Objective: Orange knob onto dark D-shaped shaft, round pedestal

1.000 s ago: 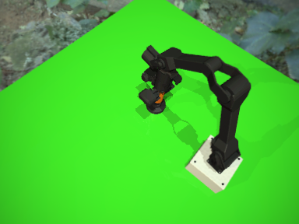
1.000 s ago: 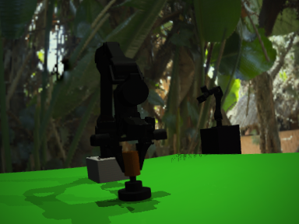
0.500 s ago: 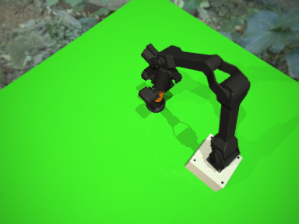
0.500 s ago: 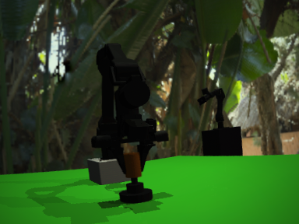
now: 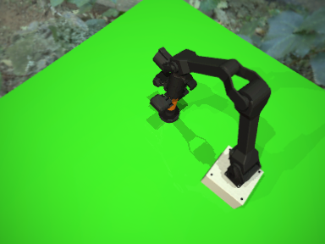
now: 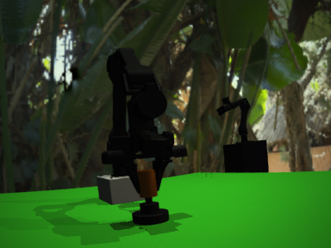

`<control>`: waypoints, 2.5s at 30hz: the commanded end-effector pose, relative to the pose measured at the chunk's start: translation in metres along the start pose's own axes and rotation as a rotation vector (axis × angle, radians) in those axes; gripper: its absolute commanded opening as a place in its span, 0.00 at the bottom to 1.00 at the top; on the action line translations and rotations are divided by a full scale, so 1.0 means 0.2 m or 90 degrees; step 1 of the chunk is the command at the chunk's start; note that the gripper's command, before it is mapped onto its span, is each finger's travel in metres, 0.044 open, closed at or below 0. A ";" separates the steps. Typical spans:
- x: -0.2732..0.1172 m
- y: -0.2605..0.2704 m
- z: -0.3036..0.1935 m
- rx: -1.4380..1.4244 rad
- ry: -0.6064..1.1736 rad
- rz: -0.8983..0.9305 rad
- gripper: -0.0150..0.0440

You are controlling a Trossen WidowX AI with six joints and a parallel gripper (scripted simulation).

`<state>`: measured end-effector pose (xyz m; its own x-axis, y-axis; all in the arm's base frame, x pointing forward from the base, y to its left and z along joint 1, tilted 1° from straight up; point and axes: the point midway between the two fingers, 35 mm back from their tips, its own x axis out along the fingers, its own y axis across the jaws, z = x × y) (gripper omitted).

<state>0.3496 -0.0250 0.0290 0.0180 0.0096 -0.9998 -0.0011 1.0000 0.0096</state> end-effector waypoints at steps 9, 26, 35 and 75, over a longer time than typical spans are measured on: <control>-0.02 0.00 0.01 -0.001 -0.008 -0.002 0.25; -0.02 0.00 -0.02 -0.134 -0.007 -0.003 0.25; 0.00 0.00 -0.02 -0.134 -0.007 -0.003 0.25; 0.00 0.00 0.02 -0.267 -0.007 -0.004 0.25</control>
<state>0.3506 -0.0252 0.0297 0.0196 0.0090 -0.9998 -0.4041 0.9147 0.0003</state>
